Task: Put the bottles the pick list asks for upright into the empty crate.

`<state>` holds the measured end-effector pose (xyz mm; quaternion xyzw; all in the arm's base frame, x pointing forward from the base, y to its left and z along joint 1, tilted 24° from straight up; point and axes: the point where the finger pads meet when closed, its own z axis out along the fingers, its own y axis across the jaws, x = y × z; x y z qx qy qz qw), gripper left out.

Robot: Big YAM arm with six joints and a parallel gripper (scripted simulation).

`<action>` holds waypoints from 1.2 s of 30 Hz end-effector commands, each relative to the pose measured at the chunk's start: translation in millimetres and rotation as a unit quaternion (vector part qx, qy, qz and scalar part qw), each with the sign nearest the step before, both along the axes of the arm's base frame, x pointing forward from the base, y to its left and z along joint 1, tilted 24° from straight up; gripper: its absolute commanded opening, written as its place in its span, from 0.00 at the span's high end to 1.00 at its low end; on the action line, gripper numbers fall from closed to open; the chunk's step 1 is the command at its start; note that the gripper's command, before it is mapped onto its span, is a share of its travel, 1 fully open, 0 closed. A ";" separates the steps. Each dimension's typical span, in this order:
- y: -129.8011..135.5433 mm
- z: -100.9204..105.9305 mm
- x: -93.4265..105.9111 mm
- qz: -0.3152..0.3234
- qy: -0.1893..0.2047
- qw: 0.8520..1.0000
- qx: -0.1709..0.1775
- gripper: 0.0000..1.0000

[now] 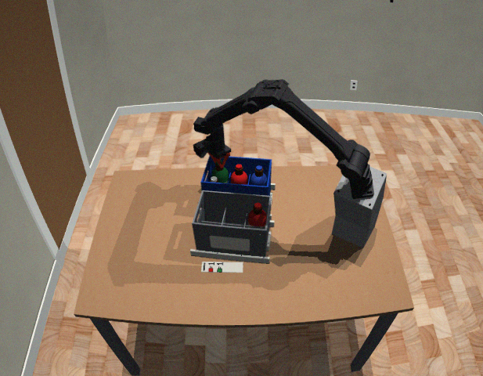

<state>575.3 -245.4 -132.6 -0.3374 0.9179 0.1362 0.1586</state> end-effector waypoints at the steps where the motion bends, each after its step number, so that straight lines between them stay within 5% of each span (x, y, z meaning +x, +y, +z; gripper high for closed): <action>1: -32.1 55.4 -2.1 -0.014 -0.021 1.000 -0.010 1.00; 36: -52.5 104.5 -1.3 -0.014 -0.038 0.999 -0.021 1.00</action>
